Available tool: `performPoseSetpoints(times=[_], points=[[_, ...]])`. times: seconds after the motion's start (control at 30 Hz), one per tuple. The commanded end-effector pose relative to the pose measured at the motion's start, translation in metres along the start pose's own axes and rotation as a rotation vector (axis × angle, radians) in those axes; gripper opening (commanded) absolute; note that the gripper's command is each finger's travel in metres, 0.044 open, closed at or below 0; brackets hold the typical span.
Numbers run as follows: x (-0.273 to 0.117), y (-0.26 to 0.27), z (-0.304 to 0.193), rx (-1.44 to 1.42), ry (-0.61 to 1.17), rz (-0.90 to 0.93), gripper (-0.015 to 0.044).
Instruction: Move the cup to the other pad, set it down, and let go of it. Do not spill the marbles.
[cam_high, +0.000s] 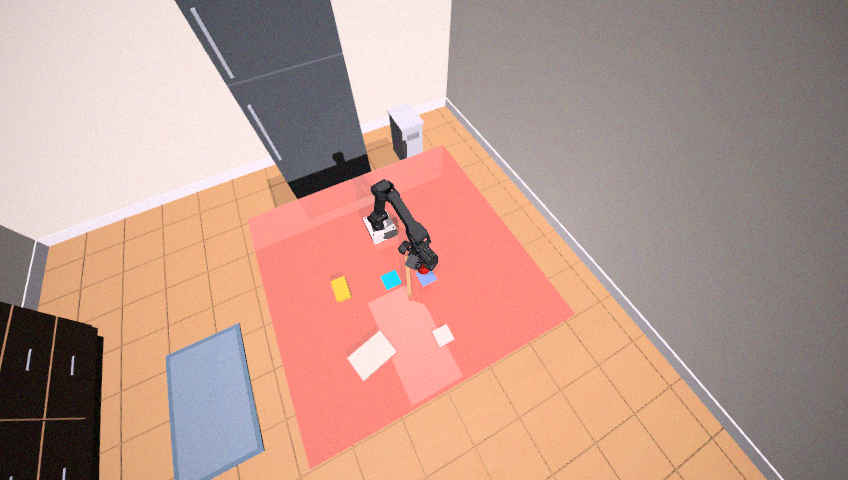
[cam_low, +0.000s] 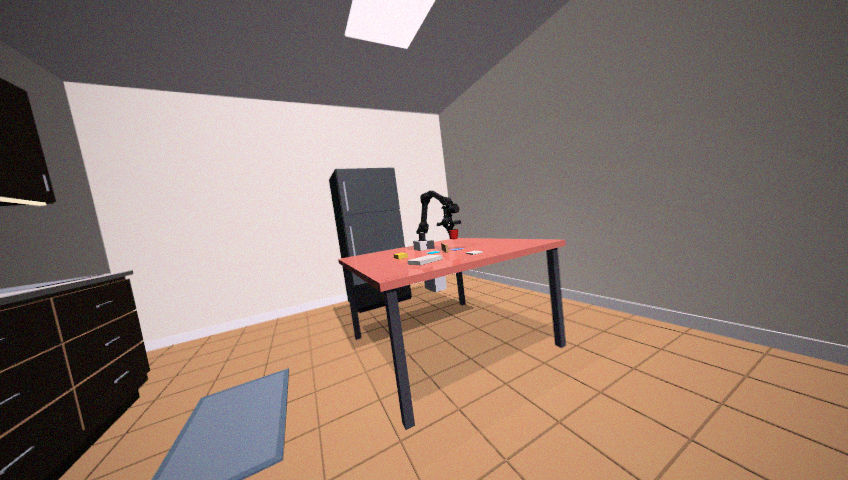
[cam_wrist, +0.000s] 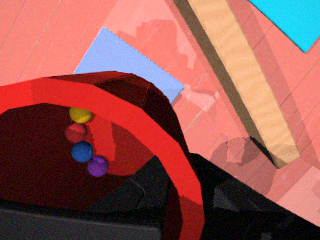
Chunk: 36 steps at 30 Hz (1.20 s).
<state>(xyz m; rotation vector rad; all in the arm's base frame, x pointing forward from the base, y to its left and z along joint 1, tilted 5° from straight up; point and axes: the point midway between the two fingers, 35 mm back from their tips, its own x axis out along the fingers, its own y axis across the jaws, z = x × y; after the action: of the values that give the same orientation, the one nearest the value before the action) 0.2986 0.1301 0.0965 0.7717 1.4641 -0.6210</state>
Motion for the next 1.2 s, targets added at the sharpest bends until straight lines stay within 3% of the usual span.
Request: performPoseSetpoints(times=[0.0,1.17], points=[[0.000,-0.004,0.003,-0.003,0.000,0.000,0.0000],[-0.003,-0.063,0.058,-0.007,-0.002,-0.002,0.0000]])
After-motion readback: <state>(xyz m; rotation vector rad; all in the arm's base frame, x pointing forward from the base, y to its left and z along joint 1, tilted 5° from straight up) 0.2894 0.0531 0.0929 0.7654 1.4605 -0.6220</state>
